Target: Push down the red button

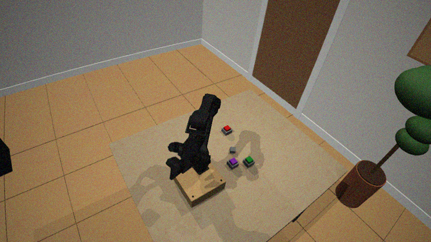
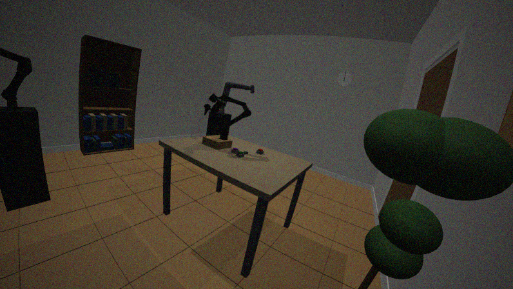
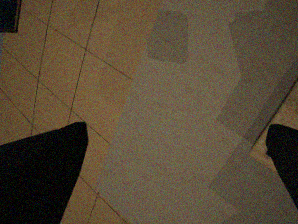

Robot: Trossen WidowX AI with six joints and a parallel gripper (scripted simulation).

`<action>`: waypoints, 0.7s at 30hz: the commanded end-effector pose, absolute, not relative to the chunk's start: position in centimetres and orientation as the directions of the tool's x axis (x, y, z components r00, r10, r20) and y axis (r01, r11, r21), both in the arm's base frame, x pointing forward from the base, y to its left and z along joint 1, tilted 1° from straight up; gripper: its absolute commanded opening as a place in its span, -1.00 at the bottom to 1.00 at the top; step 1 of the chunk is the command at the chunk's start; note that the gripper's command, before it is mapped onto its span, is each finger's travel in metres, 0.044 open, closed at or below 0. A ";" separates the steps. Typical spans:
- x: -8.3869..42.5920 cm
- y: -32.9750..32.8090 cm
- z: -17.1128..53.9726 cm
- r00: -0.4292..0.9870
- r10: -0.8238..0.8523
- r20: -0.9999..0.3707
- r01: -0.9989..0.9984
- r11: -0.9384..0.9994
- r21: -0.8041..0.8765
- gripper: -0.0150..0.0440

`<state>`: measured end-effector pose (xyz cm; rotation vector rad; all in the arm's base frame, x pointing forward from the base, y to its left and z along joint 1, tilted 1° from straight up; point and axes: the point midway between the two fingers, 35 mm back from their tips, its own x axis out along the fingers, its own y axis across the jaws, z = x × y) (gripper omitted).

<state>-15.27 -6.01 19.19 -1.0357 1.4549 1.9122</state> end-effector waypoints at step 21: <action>-1.8 -22.3 19.4 -0.193 -0.360 -0.913 0.217 -0.923 0.318 0.86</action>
